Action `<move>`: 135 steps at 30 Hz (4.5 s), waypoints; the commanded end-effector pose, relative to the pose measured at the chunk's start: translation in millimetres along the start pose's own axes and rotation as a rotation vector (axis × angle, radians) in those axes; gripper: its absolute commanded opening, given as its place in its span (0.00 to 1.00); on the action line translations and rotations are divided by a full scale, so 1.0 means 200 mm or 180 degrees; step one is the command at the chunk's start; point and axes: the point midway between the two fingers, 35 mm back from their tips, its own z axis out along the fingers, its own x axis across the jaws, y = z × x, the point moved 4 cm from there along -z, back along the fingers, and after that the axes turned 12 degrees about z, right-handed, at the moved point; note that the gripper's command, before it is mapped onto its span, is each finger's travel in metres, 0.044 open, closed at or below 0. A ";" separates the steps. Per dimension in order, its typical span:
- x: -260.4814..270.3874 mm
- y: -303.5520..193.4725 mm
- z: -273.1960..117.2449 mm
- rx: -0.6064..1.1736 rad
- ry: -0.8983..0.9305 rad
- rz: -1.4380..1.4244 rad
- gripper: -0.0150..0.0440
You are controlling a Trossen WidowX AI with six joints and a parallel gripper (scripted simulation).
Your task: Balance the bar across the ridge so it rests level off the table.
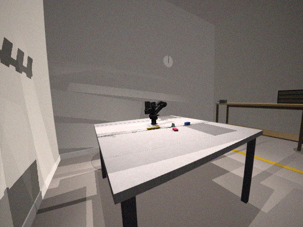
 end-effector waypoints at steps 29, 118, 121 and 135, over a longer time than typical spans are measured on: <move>0.10 0.17 0.13 -0.0432 -0.0432 -0.1513 0.79; -0.08 0.22 0.31 0.5635 -0.2874 -0.6602 0.79; -0.08 0.22 0.31 0.5989 -0.2752 -0.6642 0.79; -0.15 0.24 0.31 0.6014 -0.2742 -0.6645 0.79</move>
